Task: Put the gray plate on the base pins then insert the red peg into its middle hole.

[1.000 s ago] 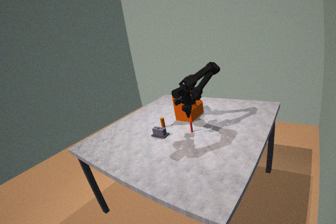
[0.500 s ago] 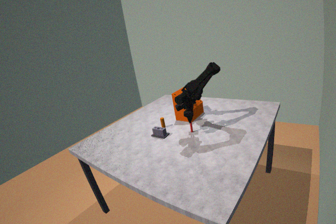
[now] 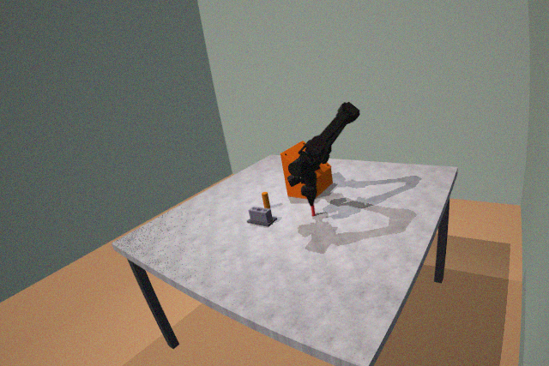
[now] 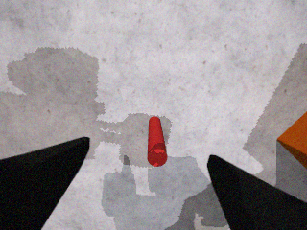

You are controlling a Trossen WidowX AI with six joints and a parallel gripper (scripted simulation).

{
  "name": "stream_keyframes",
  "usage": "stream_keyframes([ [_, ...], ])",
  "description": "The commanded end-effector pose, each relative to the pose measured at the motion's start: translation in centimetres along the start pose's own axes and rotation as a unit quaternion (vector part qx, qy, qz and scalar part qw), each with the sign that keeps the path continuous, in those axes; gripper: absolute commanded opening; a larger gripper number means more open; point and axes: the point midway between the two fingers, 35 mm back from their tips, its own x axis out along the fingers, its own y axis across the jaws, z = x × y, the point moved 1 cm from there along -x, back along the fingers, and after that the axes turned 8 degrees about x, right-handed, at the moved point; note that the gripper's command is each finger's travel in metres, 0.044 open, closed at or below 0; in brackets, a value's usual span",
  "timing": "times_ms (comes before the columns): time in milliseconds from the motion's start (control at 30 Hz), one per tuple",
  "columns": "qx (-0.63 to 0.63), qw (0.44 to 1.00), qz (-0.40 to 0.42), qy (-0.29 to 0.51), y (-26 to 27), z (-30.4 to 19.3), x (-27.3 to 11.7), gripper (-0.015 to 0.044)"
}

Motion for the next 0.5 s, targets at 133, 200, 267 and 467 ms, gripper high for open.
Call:
stream_keyframes([
  [133,0.005,1.000,-0.006,0.002,-0.3,0.1,1.6,0.0440],
  [200,0.005,1.000,-0.006,0.002,-0.3,0.1,1.9,0.0440],
  [267,0.005,1.000,-0.006,0.002,-0.4,0.1,2.3,0.0440],
  [467,0.006,1.000,-0.006,0.003,-0.5,0.0,3.2,0.0440],
])
